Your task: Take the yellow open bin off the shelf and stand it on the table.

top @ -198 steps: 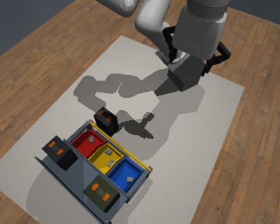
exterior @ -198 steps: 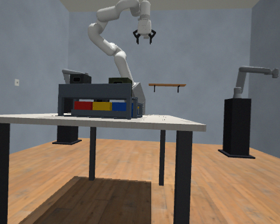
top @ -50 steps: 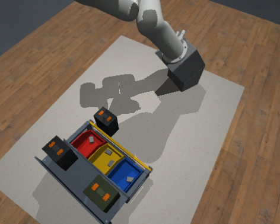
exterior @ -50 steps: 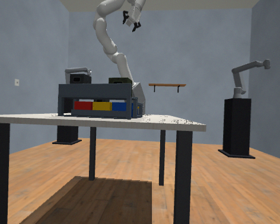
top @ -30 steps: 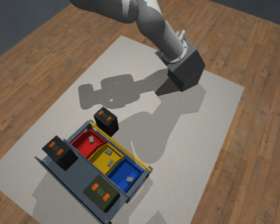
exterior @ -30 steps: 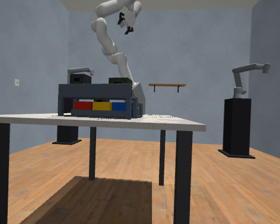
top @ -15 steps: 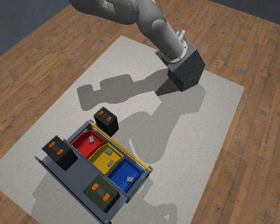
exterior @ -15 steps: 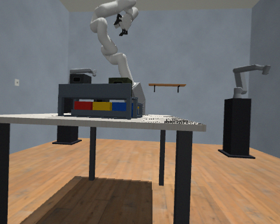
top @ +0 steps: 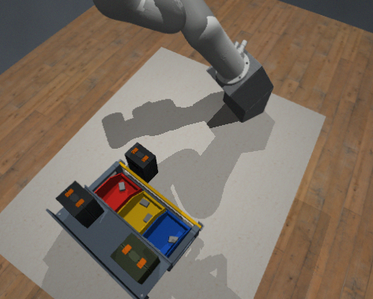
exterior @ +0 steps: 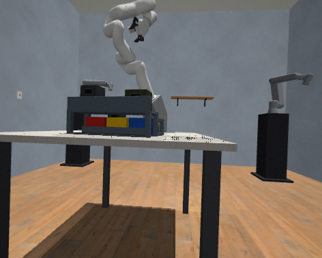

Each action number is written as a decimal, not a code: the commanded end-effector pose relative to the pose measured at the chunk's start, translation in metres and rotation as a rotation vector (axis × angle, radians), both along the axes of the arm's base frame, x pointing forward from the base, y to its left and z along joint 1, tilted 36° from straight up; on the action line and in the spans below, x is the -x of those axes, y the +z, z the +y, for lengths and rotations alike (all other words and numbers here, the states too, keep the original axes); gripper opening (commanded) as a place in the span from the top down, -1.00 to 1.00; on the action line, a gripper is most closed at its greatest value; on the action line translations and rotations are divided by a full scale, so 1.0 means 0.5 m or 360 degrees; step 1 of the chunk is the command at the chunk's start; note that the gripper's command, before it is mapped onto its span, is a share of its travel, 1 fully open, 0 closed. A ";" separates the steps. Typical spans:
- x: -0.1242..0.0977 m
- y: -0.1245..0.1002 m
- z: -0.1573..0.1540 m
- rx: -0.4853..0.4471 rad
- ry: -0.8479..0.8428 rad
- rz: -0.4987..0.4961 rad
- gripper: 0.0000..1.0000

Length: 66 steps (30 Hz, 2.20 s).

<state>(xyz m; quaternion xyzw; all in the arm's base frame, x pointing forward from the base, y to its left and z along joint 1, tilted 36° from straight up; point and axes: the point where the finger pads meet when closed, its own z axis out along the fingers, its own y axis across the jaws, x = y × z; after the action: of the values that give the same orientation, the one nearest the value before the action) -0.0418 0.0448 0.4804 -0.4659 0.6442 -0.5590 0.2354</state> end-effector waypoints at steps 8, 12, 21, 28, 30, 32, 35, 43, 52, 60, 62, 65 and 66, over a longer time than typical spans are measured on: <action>0.027 0.003 -0.072 0.0265 0.0137 0.0001 -1.00; 0.006 0.002 -0.018 0.0065 0.0032 0.0004 -1.00; 0.033 0.005 -0.093 0.0359 0.0184 0.0000 -1.00; 0.033 0.005 -0.093 0.0359 0.0184 0.0000 -1.00; 0.014 0.003 -0.039 0.0152 0.0076 0.0003 -1.00; 0.027 0.004 -0.077 0.0299 0.0153 0.0001 -1.00; 0.034 0.005 -0.096 0.0372 0.0191 0.0000 -1.00; 0.034 0.005 -0.096 0.0372 0.0191 0.0000 -1.00; 0.035 0.005 -0.099 0.0385 0.0197 0.0000 -1.00; 0.035 0.005 -0.099 0.0385 0.0197 0.0000 -1.00; 0.035 0.005 -0.099 0.0385 0.0197 0.0000 -1.00; 0.023 0.004 -0.064 0.0251 0.0127 0.0002 -1.00; 0.029 0.005 -0.083 0.0324 0.0165 0.0001 -1.00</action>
<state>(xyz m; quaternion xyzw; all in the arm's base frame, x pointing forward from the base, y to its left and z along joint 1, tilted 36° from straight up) -0.0433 0.0393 0.4812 -0.4740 0.6333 -0.5662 0.2317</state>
